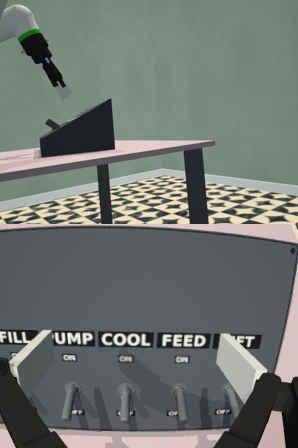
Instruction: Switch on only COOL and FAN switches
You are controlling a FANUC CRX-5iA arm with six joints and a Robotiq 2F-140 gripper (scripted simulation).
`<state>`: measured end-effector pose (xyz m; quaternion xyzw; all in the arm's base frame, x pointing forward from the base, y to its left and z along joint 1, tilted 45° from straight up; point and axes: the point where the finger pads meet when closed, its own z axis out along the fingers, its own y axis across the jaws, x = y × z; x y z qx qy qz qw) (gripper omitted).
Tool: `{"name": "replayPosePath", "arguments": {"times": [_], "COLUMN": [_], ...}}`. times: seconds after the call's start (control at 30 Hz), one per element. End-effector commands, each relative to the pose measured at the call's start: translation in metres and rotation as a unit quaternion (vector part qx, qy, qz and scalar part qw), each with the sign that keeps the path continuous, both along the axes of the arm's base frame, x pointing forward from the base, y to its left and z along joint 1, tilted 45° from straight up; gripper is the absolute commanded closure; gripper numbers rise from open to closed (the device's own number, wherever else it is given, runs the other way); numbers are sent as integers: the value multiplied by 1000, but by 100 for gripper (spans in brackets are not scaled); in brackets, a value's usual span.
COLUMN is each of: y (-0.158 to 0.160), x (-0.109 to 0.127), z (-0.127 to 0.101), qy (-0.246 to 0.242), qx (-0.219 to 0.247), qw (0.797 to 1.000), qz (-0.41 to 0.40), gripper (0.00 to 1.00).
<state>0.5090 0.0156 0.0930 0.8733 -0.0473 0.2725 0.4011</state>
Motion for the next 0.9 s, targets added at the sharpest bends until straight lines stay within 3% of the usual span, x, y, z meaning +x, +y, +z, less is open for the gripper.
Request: {"name": "replayPosePath", "arguments": {"times": [0.0,0.33,0.87], "y": [-7,-30,-41], "x": [-3,-14,-18], "z": [7,31,41], "qy": [0,0,0], "qx": [0,0,0], "qw": [1000,1000,1000], "qz": [0,0,0], "gripper": [0,0,0]}}
